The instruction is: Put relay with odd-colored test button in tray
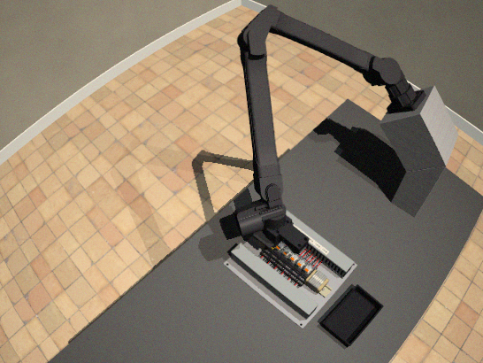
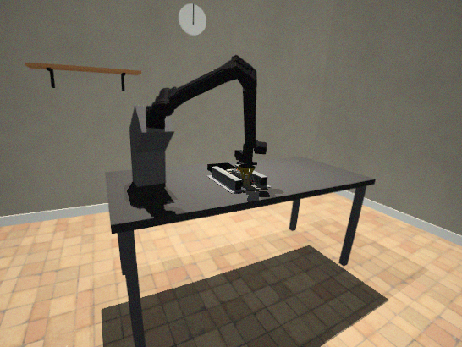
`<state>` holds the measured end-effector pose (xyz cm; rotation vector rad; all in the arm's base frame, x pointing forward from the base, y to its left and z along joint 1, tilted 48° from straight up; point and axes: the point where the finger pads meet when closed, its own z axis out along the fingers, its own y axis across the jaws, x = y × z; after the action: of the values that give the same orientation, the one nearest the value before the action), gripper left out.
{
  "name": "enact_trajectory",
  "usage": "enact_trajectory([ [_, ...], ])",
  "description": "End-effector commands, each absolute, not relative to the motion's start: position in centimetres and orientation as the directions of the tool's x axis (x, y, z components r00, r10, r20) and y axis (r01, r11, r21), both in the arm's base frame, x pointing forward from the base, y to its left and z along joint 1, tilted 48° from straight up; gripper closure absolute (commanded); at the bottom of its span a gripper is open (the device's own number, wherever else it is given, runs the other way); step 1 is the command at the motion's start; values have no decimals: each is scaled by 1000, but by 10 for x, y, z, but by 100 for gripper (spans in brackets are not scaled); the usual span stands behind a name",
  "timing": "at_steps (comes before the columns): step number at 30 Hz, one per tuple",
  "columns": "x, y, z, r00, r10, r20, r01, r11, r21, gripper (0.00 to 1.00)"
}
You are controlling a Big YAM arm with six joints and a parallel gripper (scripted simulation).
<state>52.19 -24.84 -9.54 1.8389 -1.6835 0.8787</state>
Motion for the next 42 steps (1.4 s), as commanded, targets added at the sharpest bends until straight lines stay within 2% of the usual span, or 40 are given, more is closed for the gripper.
enact_trajectory([
  [1, 533, -240, -78, 15, -672, 741, -987, -130, -98, 100],
  [42, 528, -218, -68, 30, -672, 740, -986, -140, -87, 100],
])
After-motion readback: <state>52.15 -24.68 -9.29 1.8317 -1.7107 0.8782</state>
